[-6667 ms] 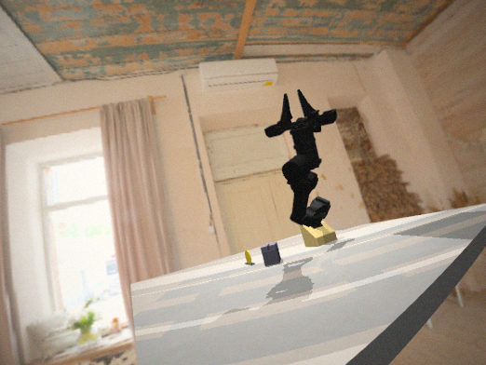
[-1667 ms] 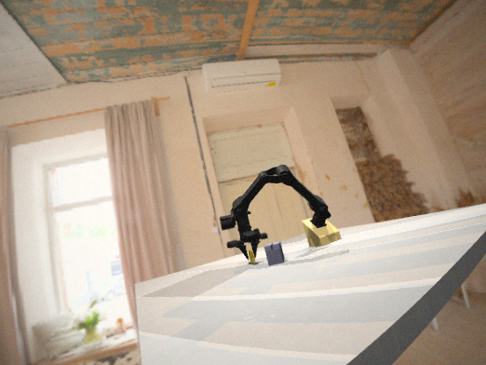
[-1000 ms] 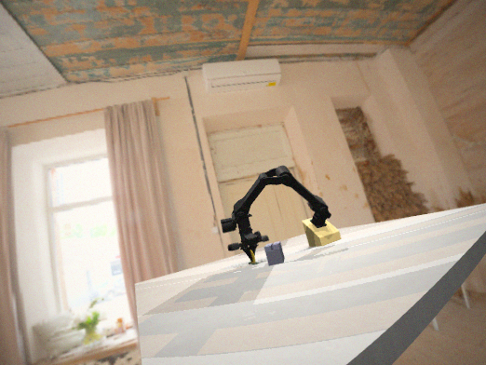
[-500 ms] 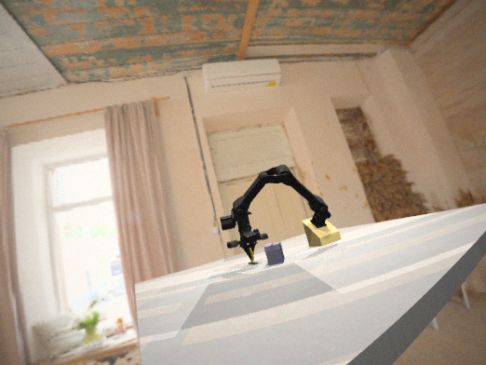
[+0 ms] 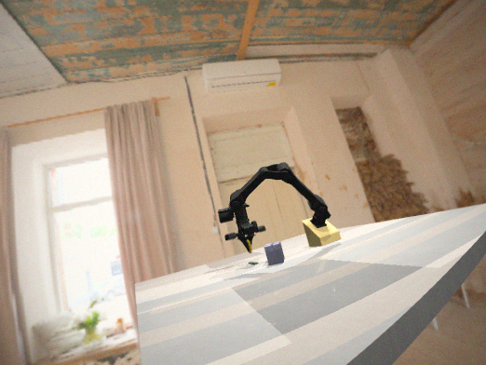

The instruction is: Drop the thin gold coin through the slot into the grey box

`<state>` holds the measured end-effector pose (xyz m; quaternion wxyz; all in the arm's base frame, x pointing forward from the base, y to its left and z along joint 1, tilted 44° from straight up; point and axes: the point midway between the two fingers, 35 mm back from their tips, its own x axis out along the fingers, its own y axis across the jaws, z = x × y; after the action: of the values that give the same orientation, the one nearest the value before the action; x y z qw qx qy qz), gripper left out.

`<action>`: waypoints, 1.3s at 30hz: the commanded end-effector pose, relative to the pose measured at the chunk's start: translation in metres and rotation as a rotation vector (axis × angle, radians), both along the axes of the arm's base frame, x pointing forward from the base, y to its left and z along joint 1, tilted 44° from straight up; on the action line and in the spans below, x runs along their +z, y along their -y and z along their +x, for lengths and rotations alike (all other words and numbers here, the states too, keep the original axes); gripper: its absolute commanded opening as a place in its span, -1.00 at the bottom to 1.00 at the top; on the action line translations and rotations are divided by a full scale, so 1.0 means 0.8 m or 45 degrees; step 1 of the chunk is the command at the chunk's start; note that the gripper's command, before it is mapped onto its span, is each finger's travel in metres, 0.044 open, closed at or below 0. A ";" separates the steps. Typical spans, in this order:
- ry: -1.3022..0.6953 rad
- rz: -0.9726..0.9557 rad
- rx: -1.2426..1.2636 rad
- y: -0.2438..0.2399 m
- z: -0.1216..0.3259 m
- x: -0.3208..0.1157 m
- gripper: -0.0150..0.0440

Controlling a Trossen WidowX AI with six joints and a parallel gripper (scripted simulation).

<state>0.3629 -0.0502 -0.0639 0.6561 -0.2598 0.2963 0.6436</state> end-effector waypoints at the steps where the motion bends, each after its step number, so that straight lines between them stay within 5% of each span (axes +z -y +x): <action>1: 0.018 -0.009 0.002 0.012 0.002 0.012 -0.49; 17: 0.012 -0.001 0.019 0.039 -0.003 0.044 -0.49; 39: -0.486 -0.006 -0.504 0.046 0.002 0.038 -0.49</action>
<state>0.3639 -0.0841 -0.0334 0.6995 -0.0778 0.4551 0.5454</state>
